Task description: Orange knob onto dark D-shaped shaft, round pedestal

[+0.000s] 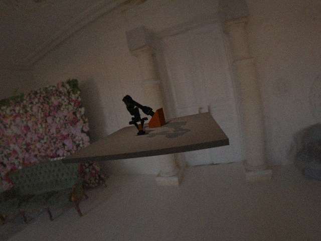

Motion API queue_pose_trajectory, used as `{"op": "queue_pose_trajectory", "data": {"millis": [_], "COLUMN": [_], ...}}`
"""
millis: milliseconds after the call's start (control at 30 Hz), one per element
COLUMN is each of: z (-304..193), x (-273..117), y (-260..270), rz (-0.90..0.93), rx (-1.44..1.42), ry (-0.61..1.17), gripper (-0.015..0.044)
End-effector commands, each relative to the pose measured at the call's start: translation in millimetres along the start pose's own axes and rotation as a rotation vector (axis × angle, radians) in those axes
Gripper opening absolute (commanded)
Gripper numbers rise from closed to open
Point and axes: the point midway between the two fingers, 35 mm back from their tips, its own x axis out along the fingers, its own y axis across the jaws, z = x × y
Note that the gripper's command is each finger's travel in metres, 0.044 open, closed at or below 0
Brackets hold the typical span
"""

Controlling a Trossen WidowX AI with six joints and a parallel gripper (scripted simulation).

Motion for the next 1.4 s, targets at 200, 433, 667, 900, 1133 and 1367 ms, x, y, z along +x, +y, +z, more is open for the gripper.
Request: {"op": "queue_pose_trajectory", "data": {"millis": [200,433,667,900,1133,1367], "z": [0,0,0,-2,-1,-6], "x": [-1,-1,-1,-13,-96,-96], "y": [0,0,0,1,-1,-1], "rz": [0.001,0.001,0.001,0.000,-0.002,-0.002], "rx": [0.000,0.000,0.000,-0.001,-0.002,-0.002], "ry": [0.001,0.001,0.001,0.003,0.003,0.003], "gripper": [0.0105,0.0289,0.0440,0.0440,0.0440,0.0440]}}
